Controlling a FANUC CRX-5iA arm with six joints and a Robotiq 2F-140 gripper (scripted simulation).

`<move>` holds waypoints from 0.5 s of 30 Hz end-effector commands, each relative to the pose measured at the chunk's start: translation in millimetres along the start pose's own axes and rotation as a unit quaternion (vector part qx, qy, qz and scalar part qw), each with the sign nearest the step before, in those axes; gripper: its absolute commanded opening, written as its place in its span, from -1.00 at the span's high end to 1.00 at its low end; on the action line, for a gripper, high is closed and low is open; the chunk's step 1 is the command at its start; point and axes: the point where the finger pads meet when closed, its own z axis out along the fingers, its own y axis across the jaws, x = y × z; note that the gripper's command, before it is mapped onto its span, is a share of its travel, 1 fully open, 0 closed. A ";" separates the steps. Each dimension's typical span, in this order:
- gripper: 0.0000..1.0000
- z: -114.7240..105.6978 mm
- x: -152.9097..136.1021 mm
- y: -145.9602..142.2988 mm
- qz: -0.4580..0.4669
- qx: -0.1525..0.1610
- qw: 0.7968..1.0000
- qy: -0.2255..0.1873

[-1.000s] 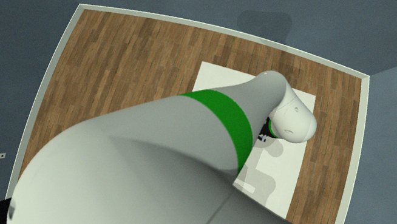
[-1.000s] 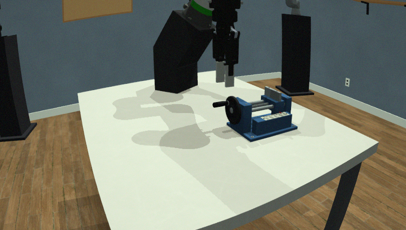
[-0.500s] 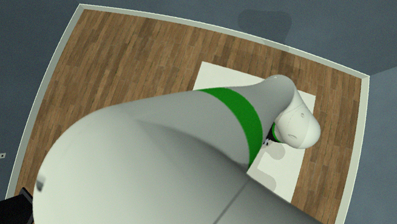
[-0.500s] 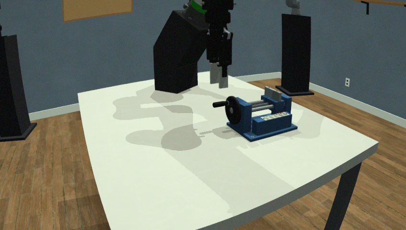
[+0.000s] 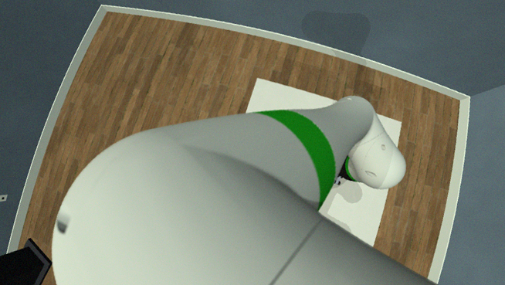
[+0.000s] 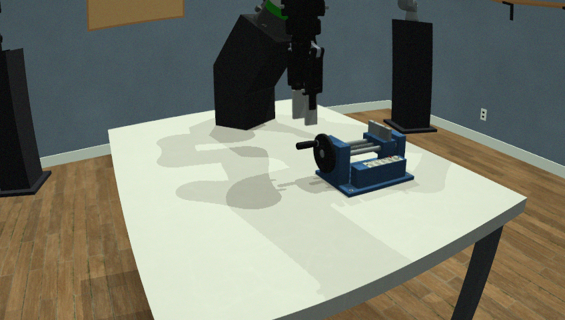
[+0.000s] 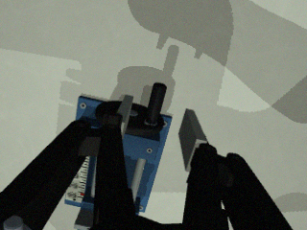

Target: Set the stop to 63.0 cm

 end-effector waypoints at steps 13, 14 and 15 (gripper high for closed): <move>0.33 28.2 0.2 -0.1 0.000 0.000 1.000 0.000; 0.33 31.8 0.2 -0.1 0.000 0.000 1.000 0.000; 0.33 35.5 0.2 -0.1 0.000 0.000 1.000 0.000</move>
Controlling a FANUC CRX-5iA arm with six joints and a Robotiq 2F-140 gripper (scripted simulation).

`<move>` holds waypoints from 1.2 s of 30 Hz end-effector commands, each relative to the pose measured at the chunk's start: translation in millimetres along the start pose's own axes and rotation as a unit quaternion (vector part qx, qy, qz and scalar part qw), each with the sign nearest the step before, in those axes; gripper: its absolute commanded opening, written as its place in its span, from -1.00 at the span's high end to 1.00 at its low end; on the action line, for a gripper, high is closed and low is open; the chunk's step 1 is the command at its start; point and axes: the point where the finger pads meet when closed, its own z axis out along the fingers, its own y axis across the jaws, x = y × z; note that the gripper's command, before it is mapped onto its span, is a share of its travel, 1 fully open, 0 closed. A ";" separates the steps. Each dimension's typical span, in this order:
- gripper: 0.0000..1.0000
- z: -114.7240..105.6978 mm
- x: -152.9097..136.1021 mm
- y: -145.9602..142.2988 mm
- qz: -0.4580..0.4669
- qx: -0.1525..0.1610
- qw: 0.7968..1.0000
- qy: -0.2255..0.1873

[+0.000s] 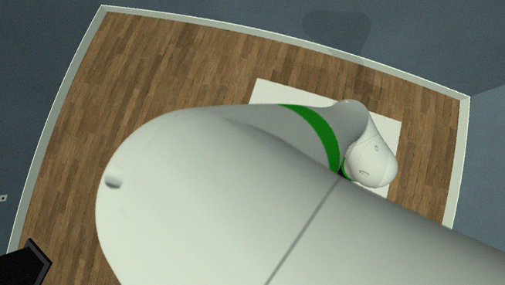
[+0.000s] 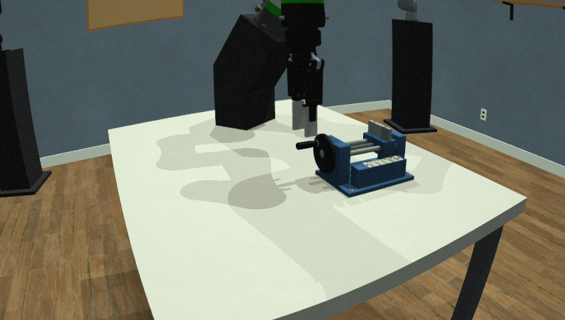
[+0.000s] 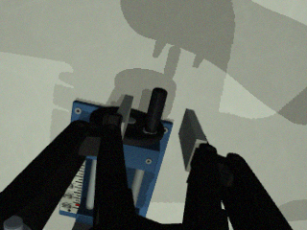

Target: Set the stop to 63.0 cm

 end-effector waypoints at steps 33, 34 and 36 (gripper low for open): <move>0.92 44.2 0.3 -0.3 0.000 0.000 1.000 0.000; 0.92 44.2 0.3 -0.3 0.000 0.000 1.000 0.000; 0.92 44.2 0.3 -0.3 0.000 0.000 1.000 0.000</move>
